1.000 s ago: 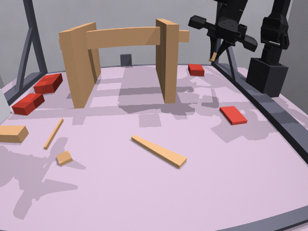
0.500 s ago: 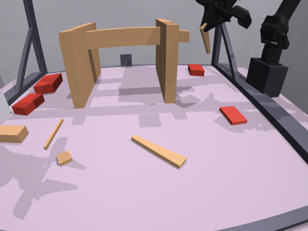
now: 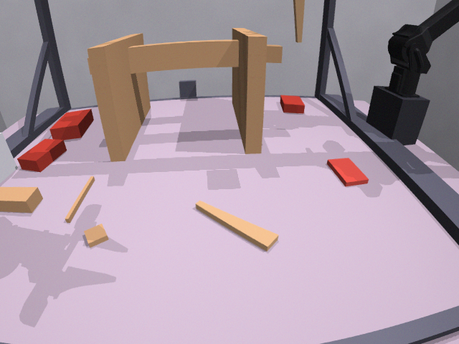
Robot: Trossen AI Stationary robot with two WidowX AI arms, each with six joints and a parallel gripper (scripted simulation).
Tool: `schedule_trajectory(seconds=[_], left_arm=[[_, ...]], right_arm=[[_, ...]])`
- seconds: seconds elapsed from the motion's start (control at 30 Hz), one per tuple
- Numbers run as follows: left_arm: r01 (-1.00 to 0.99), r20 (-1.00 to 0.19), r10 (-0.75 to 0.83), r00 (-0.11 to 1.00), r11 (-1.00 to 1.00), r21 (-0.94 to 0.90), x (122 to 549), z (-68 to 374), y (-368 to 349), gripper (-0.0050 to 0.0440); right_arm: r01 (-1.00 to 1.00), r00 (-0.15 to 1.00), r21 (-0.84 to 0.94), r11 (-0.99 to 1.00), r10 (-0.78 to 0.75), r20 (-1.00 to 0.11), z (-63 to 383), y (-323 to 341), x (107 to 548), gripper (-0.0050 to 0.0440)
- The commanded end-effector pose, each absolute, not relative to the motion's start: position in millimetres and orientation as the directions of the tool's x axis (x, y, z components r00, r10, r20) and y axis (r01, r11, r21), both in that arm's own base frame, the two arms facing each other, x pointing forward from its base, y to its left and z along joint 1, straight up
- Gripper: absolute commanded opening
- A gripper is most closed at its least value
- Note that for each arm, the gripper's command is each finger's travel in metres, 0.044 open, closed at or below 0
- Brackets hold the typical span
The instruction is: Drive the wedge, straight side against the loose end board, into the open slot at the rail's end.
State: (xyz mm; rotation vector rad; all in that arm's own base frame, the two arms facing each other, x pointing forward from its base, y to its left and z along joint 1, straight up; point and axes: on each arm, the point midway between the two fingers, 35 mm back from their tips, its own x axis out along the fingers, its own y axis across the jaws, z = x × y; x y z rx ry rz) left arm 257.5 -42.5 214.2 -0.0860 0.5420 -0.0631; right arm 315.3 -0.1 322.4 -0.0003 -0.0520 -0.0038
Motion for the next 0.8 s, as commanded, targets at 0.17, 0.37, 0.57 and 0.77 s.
schedule_trajectory(seconds=[0.17, 0.37, 0.57, 0.77], left_arm=[[0.092, -0.383, -0.096, 0.919, 0.995, -0.029, 294, 236, -95, 0.001], [0.113, -0.35, -0.109, 0.93, 0.994, -0.01, 301, 239, -115, 0.001], [0.121, -0.341, -0.116, 0.933, 0.993, -0.007, 302, 239, -123, 0.001], [0.119, -0.333, -0.116, 0.936, 0.993, -0.01, 302, 241, -125, 0.001]], right_arm=[[0.01, 0.998, -0.005, 1.0, -0.01, 0.056, 324, -2, 314, 0.0205], [0.01, 0.998, -0.005, 1.0, -0.01, 0.056, 324, -2, 314, 0.0205], [0.01, 0.998, -0.005, 1.0, -0.01, 0.056, 324, -2, 314, 0.0205], [0.01, 0.998, -0.005, 1.0, -0.01, 0.056, 324, -2, 314, 0.0205]])
